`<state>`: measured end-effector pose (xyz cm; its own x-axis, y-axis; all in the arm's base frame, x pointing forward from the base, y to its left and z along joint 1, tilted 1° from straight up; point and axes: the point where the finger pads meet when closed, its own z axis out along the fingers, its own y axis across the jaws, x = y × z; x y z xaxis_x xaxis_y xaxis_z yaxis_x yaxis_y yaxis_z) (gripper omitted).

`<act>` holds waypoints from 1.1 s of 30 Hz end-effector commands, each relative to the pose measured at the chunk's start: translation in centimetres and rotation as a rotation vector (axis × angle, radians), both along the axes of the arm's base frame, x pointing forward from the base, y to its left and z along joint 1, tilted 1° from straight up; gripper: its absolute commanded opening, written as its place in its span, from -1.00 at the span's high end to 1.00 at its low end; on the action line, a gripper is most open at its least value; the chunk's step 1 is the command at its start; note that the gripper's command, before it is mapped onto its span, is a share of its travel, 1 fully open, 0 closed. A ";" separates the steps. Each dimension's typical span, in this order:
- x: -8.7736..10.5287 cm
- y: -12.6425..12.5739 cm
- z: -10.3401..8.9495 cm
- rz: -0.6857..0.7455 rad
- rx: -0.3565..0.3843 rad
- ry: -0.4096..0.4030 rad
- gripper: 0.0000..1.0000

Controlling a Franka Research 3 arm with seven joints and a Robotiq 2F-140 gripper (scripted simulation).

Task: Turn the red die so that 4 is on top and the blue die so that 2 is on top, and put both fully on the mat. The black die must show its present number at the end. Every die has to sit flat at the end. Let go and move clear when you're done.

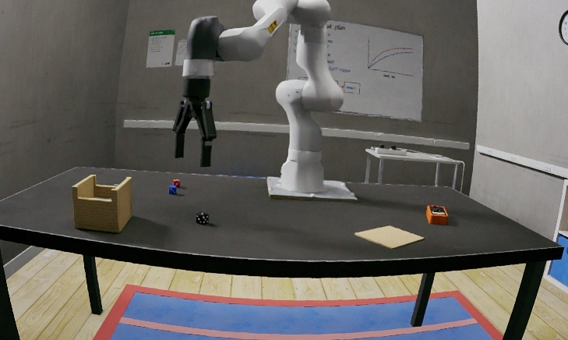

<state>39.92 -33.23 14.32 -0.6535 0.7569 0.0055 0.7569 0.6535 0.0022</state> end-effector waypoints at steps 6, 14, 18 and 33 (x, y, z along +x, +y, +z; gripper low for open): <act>-13.5 -8.4 -0.1 -0.155 -0.011 0.010 -1.00; -27.4 -12.0 -0.5 -0.271 -0.001 0.005 -1.00; -31.5 -12.2 -0.8 -0.311 0.004 -0.001 -1.00; -34.9 -11.9 -1.0 -0.349 0.010 -0.007 -1.00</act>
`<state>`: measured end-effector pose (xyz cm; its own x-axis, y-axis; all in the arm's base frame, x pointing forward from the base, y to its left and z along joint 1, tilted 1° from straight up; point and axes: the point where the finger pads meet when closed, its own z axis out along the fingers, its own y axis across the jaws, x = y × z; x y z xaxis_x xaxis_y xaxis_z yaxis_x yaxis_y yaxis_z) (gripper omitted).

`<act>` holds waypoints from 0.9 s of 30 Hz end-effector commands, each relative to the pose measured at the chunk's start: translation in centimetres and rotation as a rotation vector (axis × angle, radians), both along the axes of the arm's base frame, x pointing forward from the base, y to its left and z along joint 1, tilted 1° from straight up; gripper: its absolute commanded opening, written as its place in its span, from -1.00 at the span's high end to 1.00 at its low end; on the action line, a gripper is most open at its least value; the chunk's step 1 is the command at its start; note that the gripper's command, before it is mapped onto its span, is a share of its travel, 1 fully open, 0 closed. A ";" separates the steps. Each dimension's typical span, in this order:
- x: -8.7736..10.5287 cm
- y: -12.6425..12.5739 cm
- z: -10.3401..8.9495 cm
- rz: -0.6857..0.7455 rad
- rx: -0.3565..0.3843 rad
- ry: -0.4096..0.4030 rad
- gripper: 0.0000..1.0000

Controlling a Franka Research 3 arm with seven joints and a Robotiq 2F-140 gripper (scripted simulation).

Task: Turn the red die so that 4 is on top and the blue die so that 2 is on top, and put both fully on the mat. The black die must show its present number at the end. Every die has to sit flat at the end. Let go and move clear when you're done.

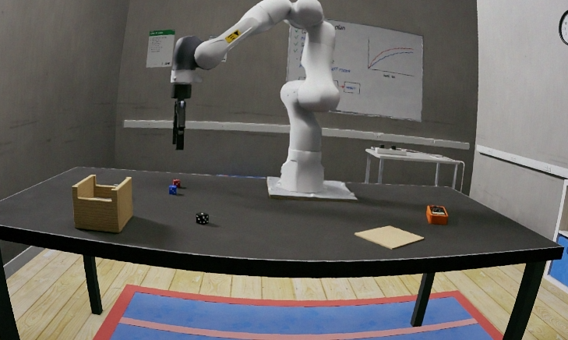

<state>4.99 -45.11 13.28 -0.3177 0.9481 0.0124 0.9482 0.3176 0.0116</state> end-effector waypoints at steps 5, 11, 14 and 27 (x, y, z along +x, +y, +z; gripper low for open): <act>0.0 0.0 0.0 0.040 -0.001 -0.002 -1.00; 0.0 0.0 0.0 0.040 -0.001 -0.002 -1.00; 0.0 0.0 0.0 0.040 -0.001 -0.002 -1.00; 0.0 0.0 0.0 0.029 -0.001 -0.002 -1.00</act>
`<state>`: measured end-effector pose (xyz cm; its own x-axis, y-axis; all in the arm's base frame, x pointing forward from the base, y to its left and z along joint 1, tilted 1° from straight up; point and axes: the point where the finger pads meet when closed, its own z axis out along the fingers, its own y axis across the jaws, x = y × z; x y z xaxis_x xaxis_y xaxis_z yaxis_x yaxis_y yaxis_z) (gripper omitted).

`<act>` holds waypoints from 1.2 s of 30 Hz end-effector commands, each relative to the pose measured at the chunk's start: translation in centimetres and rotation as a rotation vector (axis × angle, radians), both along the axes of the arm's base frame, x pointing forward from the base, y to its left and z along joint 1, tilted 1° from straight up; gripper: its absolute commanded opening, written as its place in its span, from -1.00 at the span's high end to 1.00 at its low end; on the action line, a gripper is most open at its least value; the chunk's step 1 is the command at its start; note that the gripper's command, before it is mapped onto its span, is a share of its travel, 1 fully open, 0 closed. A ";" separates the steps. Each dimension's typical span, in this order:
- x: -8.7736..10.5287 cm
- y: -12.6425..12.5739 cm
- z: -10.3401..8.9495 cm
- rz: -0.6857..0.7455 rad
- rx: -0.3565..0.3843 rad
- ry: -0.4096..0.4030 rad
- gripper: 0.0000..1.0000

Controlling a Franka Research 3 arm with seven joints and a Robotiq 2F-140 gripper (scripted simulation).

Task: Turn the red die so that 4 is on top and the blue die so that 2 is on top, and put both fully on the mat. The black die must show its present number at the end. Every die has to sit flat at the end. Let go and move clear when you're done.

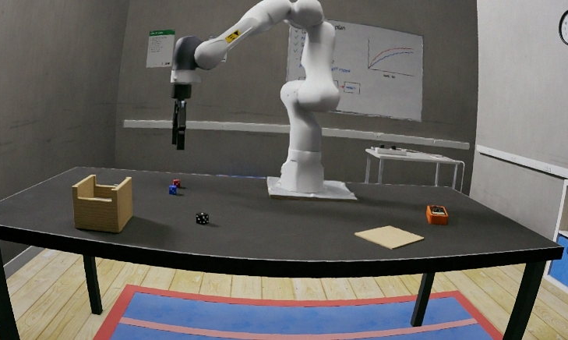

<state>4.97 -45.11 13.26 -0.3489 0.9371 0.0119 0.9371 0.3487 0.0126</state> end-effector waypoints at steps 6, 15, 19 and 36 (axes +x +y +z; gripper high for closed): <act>0.0 0.0 -0.5 -0.205 0.000 0.002 -1.00; 0.0 -0.1 -0.8 -0.362 0.001 0.005 -1.00; 0.0 -0.1 -1.0 -0.430 0.002 0.006 -1.00; -0.1 -0.1 -1.6 -0.702 0.004 0.010 -1.00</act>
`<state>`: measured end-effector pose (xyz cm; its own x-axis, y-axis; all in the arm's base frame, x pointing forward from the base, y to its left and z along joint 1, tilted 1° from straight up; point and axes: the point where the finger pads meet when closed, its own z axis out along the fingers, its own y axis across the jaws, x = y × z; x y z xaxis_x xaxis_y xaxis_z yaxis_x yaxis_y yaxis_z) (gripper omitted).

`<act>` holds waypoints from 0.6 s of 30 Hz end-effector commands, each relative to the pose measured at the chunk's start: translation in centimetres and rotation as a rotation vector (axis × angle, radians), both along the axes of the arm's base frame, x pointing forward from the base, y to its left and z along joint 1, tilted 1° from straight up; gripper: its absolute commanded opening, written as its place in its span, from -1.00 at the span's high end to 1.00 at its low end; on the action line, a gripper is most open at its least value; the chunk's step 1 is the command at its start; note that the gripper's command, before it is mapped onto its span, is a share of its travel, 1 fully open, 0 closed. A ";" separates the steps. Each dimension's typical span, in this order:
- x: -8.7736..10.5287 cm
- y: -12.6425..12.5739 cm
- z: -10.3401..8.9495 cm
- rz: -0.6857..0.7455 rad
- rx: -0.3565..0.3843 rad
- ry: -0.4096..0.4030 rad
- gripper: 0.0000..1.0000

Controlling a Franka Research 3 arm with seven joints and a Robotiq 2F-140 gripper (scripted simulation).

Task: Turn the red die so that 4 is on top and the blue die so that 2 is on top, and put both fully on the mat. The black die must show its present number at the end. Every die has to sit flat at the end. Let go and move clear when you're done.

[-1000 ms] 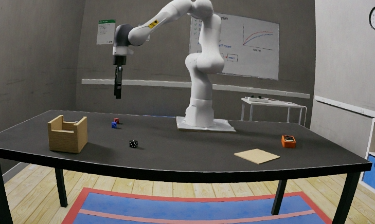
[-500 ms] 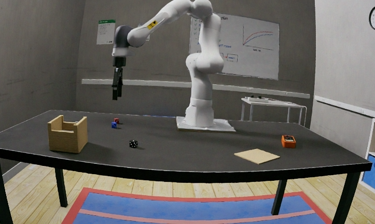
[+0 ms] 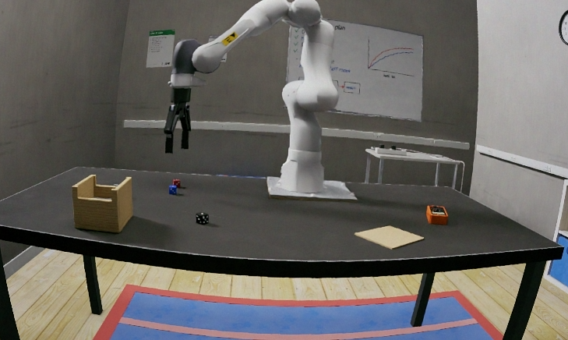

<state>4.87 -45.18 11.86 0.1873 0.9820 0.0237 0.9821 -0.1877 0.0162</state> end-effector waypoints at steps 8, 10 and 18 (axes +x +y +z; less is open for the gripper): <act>0.0 0.0 -0.4 -0.279 -0.003 0.017 -1.00; 0.0 0.0 -0.5 -0.303 -0.002 0.017 -1.00; 0.0 0.0 -0.8 -0.426 0.000 0.019 -1.00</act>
